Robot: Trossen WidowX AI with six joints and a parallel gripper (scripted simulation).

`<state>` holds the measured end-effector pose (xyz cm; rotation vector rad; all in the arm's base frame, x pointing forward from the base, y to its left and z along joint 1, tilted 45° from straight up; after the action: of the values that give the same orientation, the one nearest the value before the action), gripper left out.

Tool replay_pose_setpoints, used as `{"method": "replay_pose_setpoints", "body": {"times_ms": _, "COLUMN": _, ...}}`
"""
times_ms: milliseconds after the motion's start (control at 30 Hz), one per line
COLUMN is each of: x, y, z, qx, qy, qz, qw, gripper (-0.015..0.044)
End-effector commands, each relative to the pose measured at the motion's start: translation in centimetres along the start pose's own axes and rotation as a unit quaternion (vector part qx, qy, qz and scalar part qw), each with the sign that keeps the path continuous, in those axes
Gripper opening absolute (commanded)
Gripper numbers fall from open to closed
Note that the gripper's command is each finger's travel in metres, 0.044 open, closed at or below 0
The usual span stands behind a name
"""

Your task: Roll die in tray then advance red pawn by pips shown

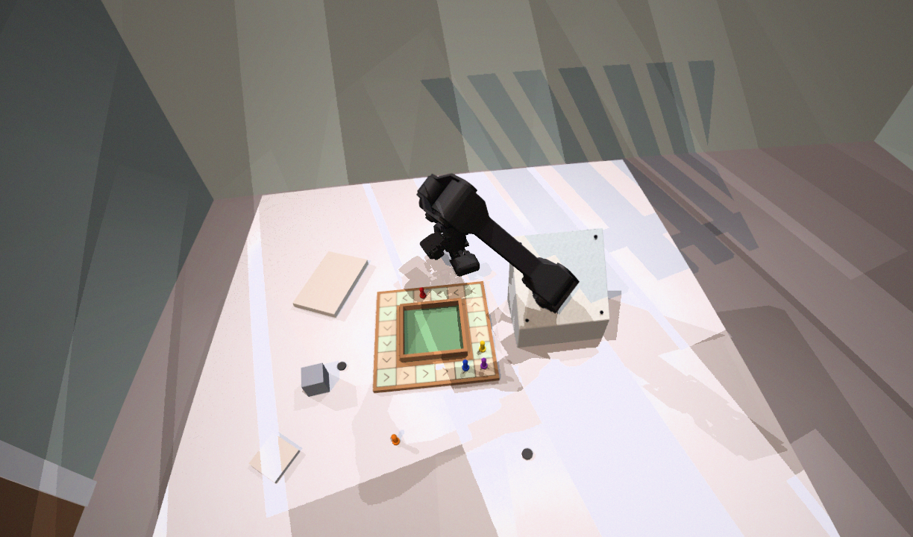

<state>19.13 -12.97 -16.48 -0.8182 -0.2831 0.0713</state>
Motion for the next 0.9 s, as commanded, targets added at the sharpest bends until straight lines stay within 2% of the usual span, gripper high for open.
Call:
{"method": "replay_pose_setpoints", "body": {"times_ms": 0, "x": -0.1, "y": 0.3, "z": 0.1, "qx": 0.004, "qy": 0.005, "qz": -0.001, "qw": 1.000, "gripper": 0.0137}}
{"method": "replay_pose_setpoints", "body": {"times_ms": 267, "x": -0.1, "y": 0.3, "z": 0.1, "qx": 0.004, "qy": 0.005, "qz": -0.001, "qw": 1.000, "gripper": 0.0084}}
{"method": "replay_pose_setpoints", "body": {"times_ms": 367, "x": -0.1, "y": -0.2, "z": 0.0, "qx": 0.004, "qy": 0.005, "qz": -0.001, "qw": 1.000, "gripper": 0.0005}}
{"method": "replay_pose_setpoints", "body": {"times_ms": 867, "x": -0.3, "y": -11.9, "z": 0.7, "qx": 0.003, "qy": 0.006, "qz": 0.000, "qw": 1.000, "gripper": 0.0000}}
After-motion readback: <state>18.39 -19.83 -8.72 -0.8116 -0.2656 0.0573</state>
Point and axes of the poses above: the point midway between the two fingers, 35 mm back from their tips, its own y axis out along the fingers, its own z axis across the jaws, x = y × z, the point moved 6 cm from there along -y, back along the fingers, and after that the axes turned 1 degree about -y, right-handed, at the moved point
